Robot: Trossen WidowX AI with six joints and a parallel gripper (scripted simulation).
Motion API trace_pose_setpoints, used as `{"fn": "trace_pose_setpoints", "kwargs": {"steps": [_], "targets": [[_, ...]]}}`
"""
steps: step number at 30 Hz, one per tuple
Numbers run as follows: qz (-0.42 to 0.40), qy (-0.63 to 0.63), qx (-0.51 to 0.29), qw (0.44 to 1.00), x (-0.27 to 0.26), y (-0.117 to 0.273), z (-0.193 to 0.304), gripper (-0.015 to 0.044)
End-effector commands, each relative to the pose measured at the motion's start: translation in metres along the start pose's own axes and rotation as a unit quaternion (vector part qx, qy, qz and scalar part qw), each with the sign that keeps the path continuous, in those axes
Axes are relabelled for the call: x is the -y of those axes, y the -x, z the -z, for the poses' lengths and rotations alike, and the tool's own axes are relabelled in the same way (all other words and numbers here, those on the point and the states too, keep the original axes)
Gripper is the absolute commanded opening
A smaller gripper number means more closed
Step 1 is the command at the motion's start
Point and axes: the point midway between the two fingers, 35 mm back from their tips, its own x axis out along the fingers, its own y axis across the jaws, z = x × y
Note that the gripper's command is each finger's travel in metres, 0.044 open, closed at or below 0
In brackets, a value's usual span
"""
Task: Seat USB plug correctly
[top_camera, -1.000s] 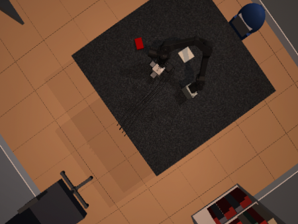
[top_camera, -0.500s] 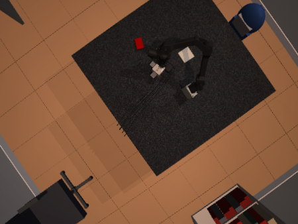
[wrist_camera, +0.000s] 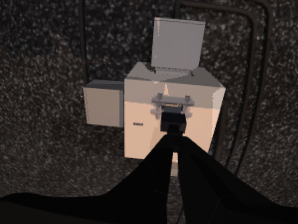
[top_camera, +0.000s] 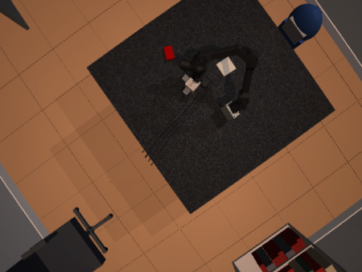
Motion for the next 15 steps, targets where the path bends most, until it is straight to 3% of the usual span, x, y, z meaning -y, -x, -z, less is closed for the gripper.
{"fn": "trace_pose_setpoints", "kwargs": {"steps": [1, 15], "targets": [[0.001, 0.003, -0.001, 1.0, 0.0004, -0.0014, 0.0003, 0.0], [0.001, 0.003, -0.001, 1.0, 0.0004, -0.0031, 0.0002, 0.0]]}}
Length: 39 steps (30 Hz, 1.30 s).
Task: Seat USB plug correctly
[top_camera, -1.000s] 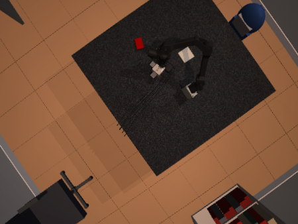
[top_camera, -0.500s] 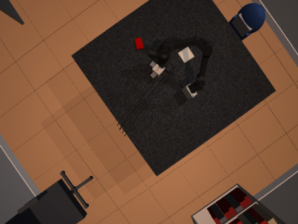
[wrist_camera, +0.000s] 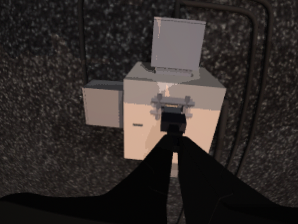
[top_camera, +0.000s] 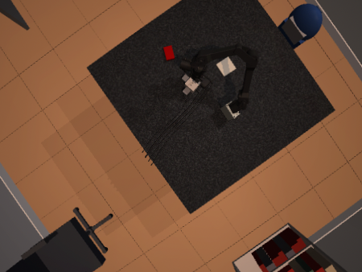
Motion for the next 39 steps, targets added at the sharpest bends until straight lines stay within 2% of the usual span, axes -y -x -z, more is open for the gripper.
{"fn": "trace_pose_setpoints", "kwargs": {"steps": [1, 39], "targets": [[0.001, 0.003, 0.0, 1.0, 0.0003, -0.0014, 0.0002, 0.0], [0.001, 0.003, 0.0, 1.0, 0.0003, -0.006, -0.0002, 0.0]]}}
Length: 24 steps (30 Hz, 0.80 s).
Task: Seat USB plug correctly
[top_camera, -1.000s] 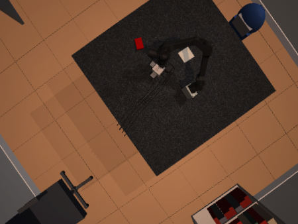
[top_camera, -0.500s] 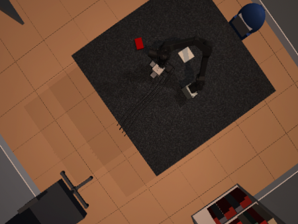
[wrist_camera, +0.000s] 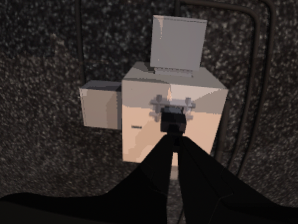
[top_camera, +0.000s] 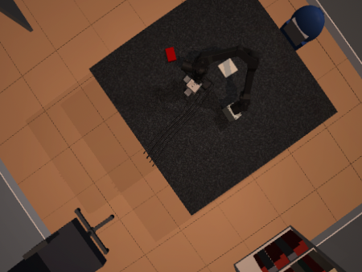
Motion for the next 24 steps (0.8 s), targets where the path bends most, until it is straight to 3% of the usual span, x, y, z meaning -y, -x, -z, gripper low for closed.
{"fn": "trace_pose_setpoints", "kwargs": {"steps": [1, 24], "targets": [[0.0, 0.003, 0.002, 1.0, 0.0001, -0.0014, -0.0003, 0.0], [0.0, 0.003, 0.002, 1.0, 0.0001, -0.0041, -0.0006, 0.0]]}}
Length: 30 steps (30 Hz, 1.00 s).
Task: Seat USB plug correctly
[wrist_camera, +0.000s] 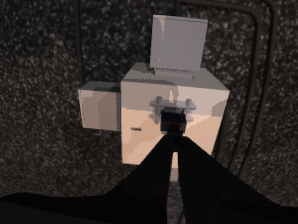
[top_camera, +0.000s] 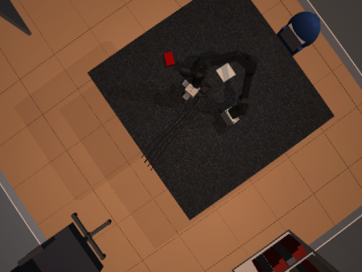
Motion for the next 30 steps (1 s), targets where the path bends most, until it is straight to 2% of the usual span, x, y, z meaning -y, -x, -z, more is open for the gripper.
{"fn": "trace_pose_setpoints", "kwargs": {"steps": [1, 30], "targets": [[0.0, 0.003, 0.002, 1.0, 0.0001, -0.0014, -0.0003, 0.0], [0.0, 0.003, 0.002, 1.0, 0.0001, -0.0049, -0.0006, 0.0]]}}
